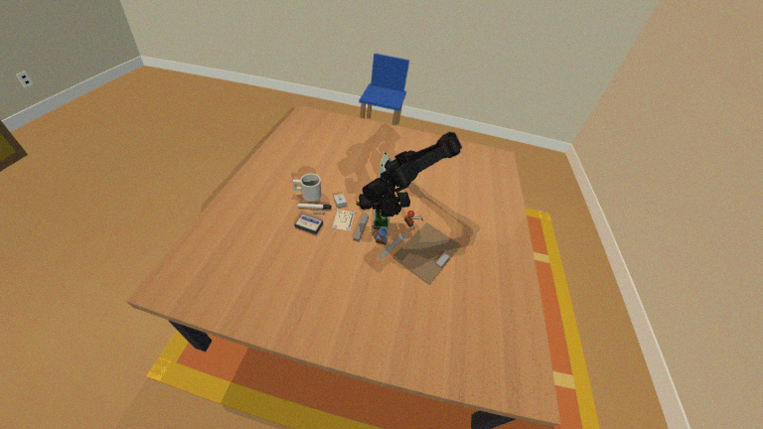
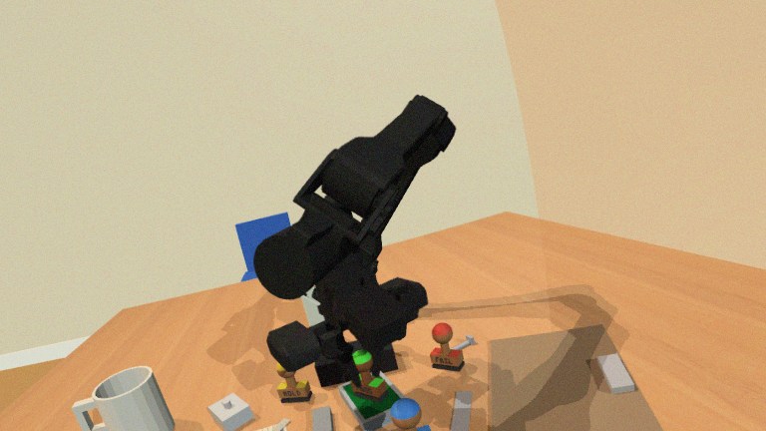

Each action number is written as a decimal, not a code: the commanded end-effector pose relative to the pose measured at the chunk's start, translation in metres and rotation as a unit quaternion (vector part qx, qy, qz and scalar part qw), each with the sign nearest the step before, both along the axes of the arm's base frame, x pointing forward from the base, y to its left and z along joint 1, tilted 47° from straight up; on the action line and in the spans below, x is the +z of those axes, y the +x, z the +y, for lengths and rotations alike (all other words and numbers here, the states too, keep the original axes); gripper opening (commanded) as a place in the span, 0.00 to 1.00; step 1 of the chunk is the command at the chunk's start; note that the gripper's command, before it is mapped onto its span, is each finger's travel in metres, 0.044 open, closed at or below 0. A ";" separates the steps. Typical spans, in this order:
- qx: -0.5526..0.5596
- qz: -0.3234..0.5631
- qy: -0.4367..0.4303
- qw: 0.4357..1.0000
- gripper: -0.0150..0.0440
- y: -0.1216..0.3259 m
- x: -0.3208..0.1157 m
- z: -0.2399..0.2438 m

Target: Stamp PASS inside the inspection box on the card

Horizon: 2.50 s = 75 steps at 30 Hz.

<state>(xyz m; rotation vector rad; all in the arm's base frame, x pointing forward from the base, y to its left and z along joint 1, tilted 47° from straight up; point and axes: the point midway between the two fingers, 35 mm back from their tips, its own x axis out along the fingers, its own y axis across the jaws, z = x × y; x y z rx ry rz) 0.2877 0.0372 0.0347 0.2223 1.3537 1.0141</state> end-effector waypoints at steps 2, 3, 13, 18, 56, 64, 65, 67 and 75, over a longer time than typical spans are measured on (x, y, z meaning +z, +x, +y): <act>-0.001 -0.001 0.002 1.000 0.25 0.001 0.000 0.002; -0.001 -0.001 0.002 1.000 0.25 0.001 0.000 0.002; -0.001 -0.001 0.002 1.000 0.25 0.001 0.000 0.002; -0.001 -0.001 0.002 1.000 0.25 0.001 0.000 0.002; -0.001 -0.001 0.000 1.000 0.25 0.006 0.023 -0.023; -0.001 -0.001 0.000 1.000 0.25 0.007 0.032 -0.032; -0.001 -0.001 0.000 1.000 0.25 0.007 0.033 -0.033; -0.001 -0.001 0.001 1.000 0.25 0.007 0.036 -0.036; -0.013 0.011 -0.002 1.000 0.25 0.016 0.029 -0.050</act>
